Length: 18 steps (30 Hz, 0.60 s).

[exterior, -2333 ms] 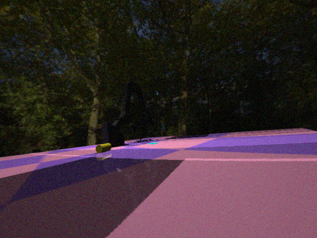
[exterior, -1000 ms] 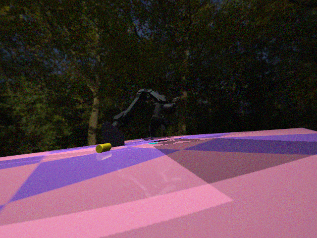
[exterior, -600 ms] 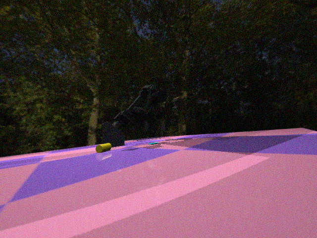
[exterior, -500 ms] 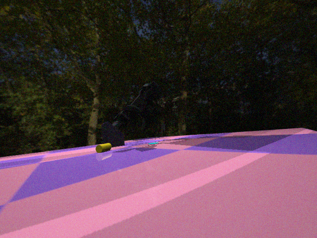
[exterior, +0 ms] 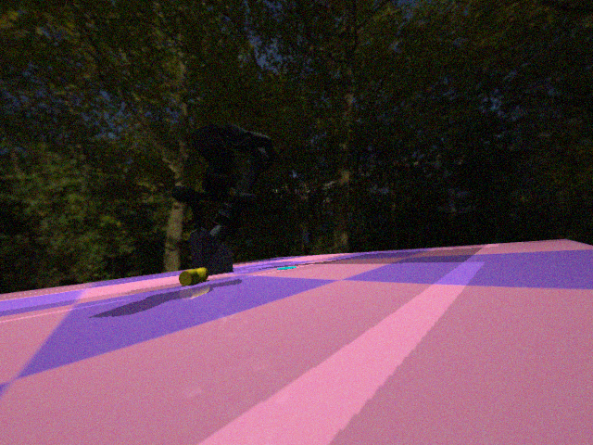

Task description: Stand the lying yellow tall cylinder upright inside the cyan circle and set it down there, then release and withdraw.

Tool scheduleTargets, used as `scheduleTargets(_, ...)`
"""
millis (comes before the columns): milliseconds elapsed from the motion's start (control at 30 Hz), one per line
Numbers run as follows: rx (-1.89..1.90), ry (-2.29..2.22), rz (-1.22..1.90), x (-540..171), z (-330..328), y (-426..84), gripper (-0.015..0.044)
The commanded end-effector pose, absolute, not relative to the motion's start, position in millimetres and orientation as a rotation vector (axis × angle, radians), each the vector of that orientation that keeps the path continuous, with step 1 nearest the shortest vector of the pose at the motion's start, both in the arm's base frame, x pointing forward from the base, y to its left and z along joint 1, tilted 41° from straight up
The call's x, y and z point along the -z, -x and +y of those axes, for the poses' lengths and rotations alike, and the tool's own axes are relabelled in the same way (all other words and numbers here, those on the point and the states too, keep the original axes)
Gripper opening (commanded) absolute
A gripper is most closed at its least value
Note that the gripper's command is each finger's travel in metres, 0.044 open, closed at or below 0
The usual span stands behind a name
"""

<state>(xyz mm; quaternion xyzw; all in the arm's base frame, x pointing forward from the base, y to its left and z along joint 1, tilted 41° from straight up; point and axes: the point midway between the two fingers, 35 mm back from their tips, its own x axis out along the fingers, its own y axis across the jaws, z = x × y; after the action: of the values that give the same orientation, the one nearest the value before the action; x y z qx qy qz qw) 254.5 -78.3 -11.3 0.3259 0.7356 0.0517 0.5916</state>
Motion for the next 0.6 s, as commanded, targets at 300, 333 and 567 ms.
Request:
scheduleTargets(300,0.126,-1.196,1.706,38,-131,-221,0.0309)
scheduleTargets(333,0.126,-1.196,1.706,38,-131,-221,0.0309)
scheduleTargets(567,0.127,-1.196,1.704,84,-97,-226,0.0309)
